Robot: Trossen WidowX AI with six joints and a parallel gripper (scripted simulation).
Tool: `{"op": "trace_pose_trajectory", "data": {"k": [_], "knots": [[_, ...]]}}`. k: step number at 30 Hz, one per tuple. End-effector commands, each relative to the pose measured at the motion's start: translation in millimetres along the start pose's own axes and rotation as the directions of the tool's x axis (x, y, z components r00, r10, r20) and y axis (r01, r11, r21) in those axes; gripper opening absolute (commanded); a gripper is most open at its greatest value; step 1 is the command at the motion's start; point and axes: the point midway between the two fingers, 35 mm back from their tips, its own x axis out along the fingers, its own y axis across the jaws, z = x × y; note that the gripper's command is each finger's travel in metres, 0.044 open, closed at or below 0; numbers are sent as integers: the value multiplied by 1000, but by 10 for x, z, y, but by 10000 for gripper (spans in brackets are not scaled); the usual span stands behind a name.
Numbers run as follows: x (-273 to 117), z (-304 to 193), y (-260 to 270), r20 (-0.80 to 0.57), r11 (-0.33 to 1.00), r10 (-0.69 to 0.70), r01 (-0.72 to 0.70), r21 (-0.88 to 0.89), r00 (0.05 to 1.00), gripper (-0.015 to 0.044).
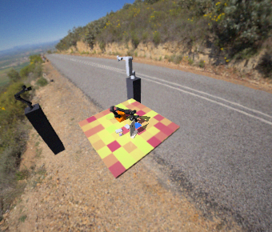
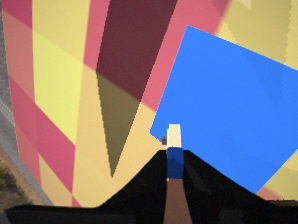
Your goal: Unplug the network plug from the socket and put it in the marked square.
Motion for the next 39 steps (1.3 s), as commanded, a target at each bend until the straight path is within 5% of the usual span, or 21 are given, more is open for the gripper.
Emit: {"op": "trace_pose_trajectory", "data": {"k": [1, 39], "knots": [[-1, -27, 33, 32, 1000, 8, -8, 13, 999, 0], [489, -9, -297, 31, 1000, 8, -8, 11, 999, 0]]}}
